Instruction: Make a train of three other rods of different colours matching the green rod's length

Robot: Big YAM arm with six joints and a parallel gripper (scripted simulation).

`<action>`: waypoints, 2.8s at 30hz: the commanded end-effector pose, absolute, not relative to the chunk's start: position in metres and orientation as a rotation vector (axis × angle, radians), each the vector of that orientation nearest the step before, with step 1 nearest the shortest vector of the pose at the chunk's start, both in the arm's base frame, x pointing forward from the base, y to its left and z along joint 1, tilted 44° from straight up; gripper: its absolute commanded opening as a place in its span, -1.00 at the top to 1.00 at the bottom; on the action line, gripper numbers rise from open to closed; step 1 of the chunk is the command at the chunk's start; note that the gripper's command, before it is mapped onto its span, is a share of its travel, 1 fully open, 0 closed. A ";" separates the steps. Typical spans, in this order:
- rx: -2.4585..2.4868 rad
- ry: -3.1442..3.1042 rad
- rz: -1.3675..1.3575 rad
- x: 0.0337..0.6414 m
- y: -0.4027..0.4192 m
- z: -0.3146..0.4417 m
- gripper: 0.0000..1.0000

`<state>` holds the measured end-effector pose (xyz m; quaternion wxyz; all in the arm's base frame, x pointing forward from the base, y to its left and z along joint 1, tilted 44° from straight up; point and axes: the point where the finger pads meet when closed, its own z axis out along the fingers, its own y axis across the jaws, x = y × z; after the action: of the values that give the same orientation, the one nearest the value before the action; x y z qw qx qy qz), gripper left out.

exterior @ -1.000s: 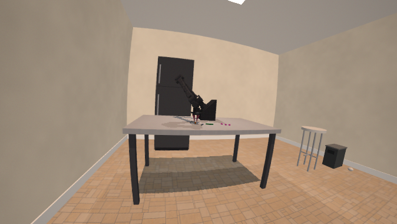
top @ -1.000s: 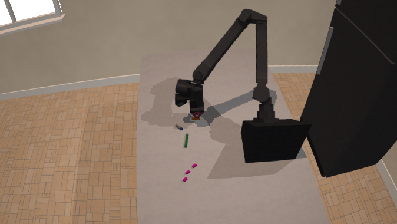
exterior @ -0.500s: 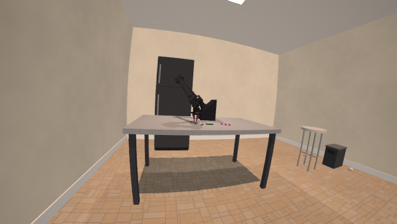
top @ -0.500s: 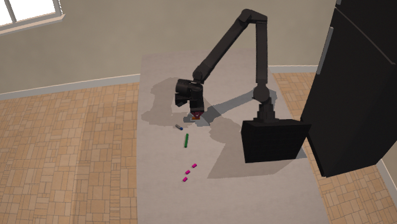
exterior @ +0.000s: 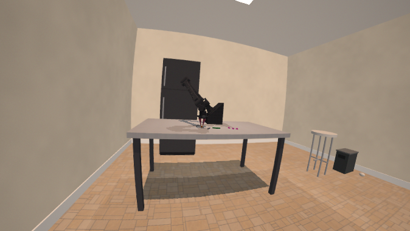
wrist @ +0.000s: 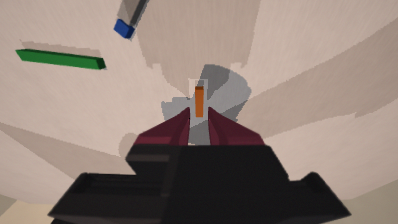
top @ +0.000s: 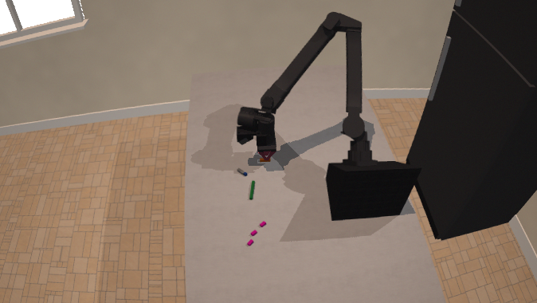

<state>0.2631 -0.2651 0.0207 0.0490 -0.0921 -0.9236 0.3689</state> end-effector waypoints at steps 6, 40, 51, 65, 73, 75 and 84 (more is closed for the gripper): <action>-0.300 -2.836 1.153 0.271 -0.273 0.035 0.53; -0.303 -2.838 1.156 0.275 -0.275 0.037 0.53; -0.303 -2.838 1.156 0.275 -0.275 0.037 0.53; -0.303 -2.838 1.156 0.275 -0.275 0.037 0.53; -0.307 -2.839 1.158 0.276 -0.277 0.035 0.53; -0.303 -2.836 1.153 0.275 -0.277 0.030 0.53; -0.284 -2.820 1.128 0.265 -0.277 0.015 0.53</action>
<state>0.2637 -0.2709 0.0161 0.0461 -0.0949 -0.9233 0.3692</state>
